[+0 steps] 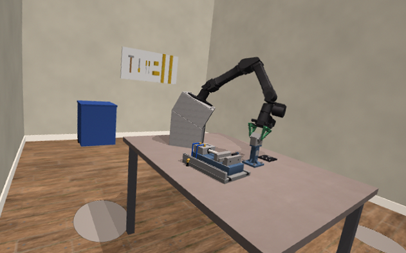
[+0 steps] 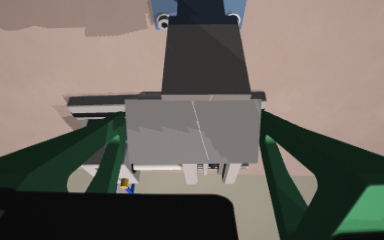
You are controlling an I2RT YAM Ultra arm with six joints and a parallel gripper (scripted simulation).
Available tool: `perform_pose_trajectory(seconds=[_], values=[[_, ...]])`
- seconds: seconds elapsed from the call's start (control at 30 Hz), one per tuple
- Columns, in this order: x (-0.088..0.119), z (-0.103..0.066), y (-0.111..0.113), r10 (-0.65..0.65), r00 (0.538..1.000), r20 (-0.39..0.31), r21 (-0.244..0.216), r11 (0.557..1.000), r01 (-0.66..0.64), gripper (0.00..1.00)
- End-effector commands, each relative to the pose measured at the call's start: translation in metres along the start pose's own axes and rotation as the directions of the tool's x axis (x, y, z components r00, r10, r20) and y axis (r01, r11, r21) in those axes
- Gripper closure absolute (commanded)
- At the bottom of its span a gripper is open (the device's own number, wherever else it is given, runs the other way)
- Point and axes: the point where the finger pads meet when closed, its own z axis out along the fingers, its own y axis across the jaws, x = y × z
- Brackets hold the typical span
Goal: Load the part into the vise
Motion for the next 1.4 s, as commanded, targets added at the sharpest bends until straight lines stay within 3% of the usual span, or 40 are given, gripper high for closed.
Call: perform_pose_trajectory(seconds=[0.0, 0.5, 0.97, 1.23, 1.37], values=[[0.001, -0.008, -0.004, -0.001, 0.998, 0.060, 0.022, 1.000, -0.001, 0.19], [0.001, -0.008, -0.004, -0.005, 0.977, 0.211, 0.024, 1.000, 0.000, 0.19], [0.001, -0.008, -0.004, -0.009, 0.928, 0.372, 0.026, 1.000, 0.000, 0.19], [0.001, 0.006, 0.005, 0.001, 0.900, 0.436, -0.010, 1.000, 0.003, 0.19], [0.000, 0.005, 0.002, 0.000, 0.878, 0.479, -0.005, 1.000, 0.003, 0.19]])
